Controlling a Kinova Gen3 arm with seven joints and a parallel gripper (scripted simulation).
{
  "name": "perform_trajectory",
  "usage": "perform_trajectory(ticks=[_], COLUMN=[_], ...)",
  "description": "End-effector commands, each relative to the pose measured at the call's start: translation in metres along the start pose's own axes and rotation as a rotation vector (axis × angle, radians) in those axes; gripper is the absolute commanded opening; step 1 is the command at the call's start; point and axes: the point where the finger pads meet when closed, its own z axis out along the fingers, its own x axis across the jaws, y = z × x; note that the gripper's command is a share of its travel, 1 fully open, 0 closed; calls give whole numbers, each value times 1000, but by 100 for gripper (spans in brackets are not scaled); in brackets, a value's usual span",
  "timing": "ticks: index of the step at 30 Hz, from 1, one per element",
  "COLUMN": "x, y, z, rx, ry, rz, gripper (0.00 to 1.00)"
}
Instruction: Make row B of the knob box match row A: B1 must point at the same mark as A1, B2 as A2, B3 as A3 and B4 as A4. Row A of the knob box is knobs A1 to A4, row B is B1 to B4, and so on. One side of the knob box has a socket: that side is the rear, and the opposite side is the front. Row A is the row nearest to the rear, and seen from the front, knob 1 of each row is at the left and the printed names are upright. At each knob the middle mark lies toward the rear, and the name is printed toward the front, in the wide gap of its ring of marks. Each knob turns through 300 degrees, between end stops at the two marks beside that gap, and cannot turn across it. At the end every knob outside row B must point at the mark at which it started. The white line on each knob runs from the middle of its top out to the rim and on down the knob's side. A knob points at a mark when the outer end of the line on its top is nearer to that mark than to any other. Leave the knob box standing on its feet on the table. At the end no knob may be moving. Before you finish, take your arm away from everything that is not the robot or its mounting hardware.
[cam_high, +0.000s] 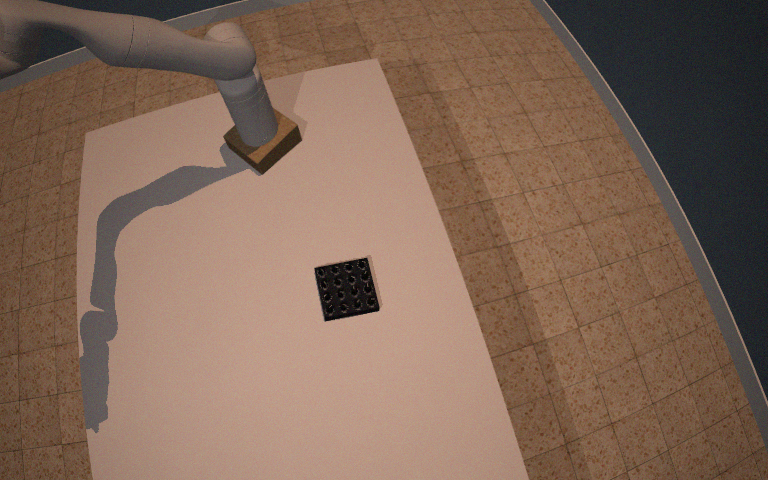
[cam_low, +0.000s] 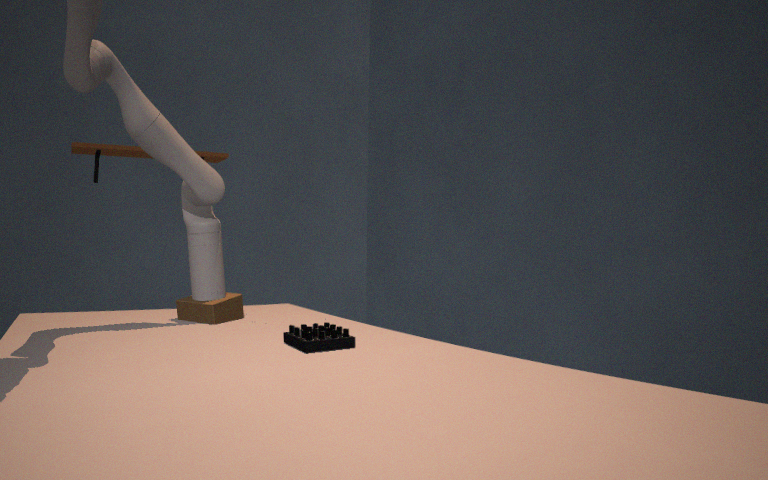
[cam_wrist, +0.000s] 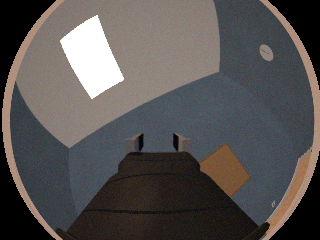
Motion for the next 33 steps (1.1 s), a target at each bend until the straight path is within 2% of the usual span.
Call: perform_trajectory(ticks=[1,3,4,17,18,32,33], x=[-2,-2,-32,-33,-65,-66,-101], y=[-2,-2,-20,-20,-34,-34,-43], z=[0,0,-4,-2,-6,-5,-9], rx=[-5,-5,-9,-7,-15,-13,-27], ry=[1,1,-26,-27,-55,-56,-87], rz=[-3,-3,-4,0,-4,0,-2], gripper=[100,100,100,100,100,100,100])
